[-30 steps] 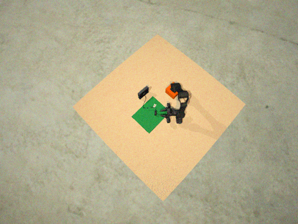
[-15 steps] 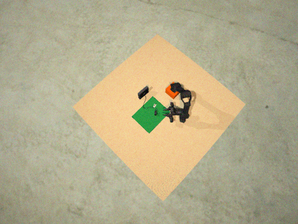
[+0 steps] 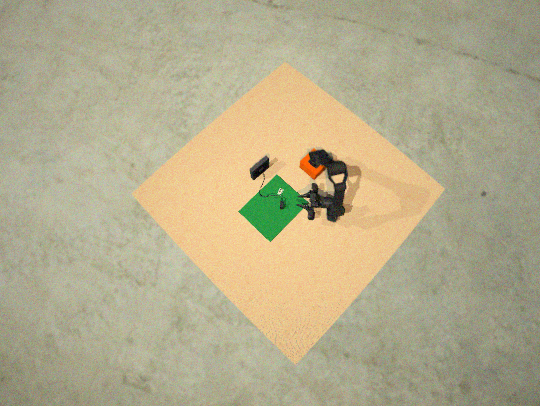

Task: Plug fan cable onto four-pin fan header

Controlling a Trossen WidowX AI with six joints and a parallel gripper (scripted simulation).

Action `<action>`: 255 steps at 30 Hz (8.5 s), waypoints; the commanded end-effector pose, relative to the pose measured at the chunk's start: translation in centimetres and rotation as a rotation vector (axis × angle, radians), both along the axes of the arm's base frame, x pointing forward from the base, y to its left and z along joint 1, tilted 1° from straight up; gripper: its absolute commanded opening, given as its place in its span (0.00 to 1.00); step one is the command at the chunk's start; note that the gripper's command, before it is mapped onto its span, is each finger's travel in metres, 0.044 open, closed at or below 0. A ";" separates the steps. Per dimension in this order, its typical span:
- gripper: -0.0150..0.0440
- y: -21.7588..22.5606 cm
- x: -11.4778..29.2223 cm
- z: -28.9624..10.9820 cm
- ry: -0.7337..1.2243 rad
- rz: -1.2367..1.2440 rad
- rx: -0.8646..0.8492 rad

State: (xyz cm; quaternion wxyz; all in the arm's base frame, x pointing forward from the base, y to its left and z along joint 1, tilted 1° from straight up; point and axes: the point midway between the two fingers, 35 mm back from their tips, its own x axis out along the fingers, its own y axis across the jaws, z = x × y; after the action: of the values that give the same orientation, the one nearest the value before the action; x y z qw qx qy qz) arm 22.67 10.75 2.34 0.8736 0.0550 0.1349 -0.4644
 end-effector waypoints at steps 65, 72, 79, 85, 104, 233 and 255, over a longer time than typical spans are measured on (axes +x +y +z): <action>0.96 -3.2 4.6 3.5 0.521 -0.303 1.152; 1.00 -6.5 7.7 8.4 -0.007 -1.007 1.359; 1.00 -7.9 8.4 10.2 -0.212 -1.257 1.397; 1.00 -7.9 8.4 10.2 -0.212 -1.257 1.397; 1.00 -7.7 8.6 0.4 -0.211 -1.257 1.397; 0.25 -12.4 4.9 0.2 0.802 0.178 1.002; 0.25 -14.1 2.9 0.0 1.147 0.828 0.644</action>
State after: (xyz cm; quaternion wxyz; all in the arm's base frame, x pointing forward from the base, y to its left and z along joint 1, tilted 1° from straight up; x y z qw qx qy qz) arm 26.03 -3.16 2.44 0.7098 0.0446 0.7021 -0.0360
